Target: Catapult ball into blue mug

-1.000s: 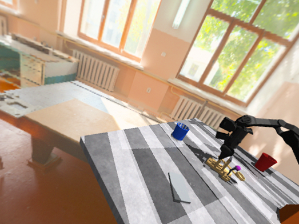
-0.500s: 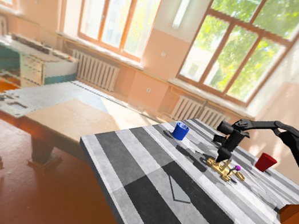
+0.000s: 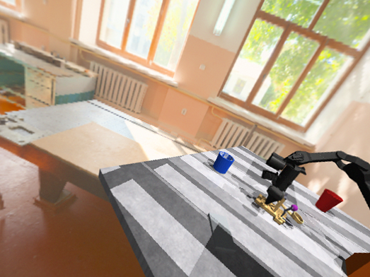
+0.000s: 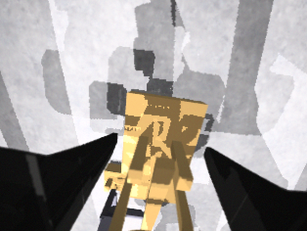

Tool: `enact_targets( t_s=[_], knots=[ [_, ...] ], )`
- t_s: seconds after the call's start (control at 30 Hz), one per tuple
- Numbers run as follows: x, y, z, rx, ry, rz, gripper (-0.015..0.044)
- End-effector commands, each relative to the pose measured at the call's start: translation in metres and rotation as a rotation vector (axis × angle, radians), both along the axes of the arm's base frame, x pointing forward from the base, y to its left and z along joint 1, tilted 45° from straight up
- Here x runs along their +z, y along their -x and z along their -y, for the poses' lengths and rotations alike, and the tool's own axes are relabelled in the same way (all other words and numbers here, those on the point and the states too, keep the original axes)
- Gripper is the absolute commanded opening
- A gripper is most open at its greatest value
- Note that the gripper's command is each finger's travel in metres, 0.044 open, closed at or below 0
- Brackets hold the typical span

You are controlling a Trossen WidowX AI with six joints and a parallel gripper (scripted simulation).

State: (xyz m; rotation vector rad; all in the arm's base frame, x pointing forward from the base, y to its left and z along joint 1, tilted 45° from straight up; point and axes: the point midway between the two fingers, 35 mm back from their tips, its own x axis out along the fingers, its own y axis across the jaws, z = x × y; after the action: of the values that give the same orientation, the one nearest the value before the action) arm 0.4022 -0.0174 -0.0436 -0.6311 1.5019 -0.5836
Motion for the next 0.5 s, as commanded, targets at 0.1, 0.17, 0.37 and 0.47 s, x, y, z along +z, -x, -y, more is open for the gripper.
enact_targets(
  t_s=[0.1,0.17,0.37,0.47],
  knots=[
    [0.0004,-0.0003,-0.0005,0.000,0.000,0.001,0.0282],
    [0.0004,-0.0003,-0.0005,0.000,0.000,0.001,0.0230],
    [0.0004,-0.0003,-0.0005,0.000,0.000,0.001,0.0131],
    [0.0004,-0.0003,-0.0005,0.000,0.000,0.001,0.0111]
  ],
)
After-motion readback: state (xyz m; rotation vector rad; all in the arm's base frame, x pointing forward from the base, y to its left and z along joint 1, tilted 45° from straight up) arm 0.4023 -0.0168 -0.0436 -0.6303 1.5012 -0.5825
